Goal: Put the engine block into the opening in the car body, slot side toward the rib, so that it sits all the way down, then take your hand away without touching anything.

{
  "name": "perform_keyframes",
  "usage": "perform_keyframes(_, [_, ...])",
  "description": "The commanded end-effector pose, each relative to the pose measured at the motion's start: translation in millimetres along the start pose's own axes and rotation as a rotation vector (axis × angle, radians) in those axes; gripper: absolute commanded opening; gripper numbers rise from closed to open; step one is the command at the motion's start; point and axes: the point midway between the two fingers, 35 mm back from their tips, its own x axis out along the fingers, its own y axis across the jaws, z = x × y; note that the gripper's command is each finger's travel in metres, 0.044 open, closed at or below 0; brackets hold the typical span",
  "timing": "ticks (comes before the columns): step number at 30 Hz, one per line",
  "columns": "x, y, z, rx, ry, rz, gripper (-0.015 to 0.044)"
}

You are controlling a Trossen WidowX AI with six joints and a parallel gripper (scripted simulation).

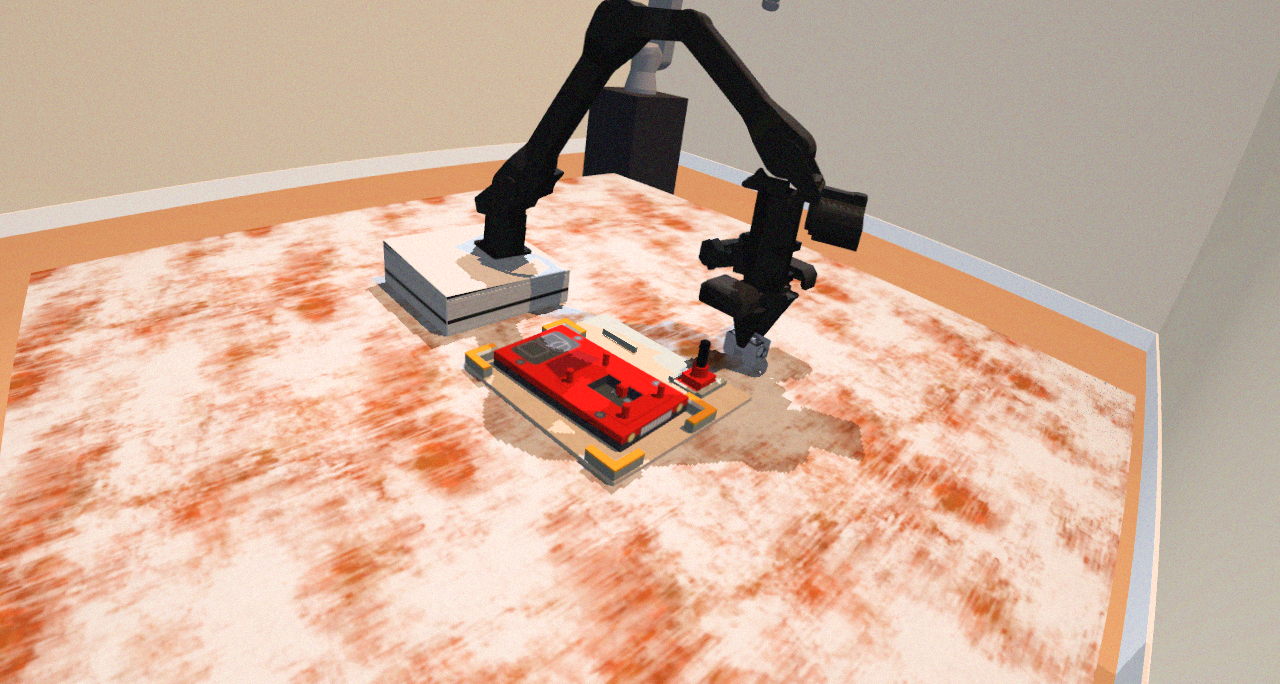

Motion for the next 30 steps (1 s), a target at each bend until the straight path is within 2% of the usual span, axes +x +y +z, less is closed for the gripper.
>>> perform_keyframes(1, [3,0,2,-0.003,-0.009,0.000,0.0118])
perform_keyframes(3, [3,0,2,-0.003,-0.009,0.000,0.0105])
perform_keyframes(7, [-2,0,1,-0.003,-0.009,0.000,0.0000])
perform_keyframes(30, [-73,-2,-4,-0.003,-0.009,0.000,0.0000])
